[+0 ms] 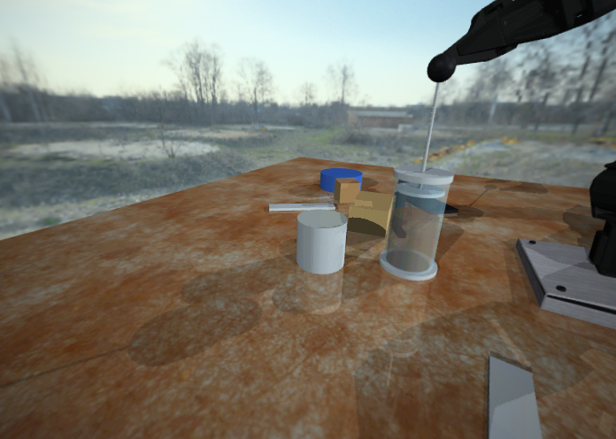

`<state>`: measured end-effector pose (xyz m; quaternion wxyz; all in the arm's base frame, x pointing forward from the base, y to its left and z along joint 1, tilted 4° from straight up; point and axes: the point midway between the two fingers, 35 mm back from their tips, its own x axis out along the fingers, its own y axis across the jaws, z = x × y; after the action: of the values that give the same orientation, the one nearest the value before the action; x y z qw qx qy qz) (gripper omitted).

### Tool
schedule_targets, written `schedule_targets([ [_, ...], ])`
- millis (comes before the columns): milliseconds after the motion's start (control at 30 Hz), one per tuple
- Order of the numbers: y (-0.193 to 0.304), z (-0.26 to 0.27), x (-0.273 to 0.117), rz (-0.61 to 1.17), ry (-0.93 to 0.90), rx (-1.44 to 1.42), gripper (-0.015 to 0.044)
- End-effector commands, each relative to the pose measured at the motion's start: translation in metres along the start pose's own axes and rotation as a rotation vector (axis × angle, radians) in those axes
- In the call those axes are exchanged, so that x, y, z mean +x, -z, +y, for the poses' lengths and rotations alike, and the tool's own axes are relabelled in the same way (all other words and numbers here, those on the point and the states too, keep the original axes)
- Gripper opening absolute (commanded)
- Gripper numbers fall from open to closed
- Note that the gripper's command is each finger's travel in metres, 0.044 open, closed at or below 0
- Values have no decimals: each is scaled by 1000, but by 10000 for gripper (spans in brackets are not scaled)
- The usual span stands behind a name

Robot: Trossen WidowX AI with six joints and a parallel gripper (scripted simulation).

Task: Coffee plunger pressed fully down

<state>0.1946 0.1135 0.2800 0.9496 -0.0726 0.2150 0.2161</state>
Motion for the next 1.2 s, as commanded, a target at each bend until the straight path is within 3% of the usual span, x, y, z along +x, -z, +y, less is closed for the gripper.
schedule_targets([
  [0,2,0,7,6,-2,-7,440],
  [133,3,0,11,6,-2,-7,440],
  [500,3,0,11,6,-2,-7,151],
  [633,3,0,11,6,-2,-7,127],
  [1167,12,0,17,6,-2,-7,127],
])
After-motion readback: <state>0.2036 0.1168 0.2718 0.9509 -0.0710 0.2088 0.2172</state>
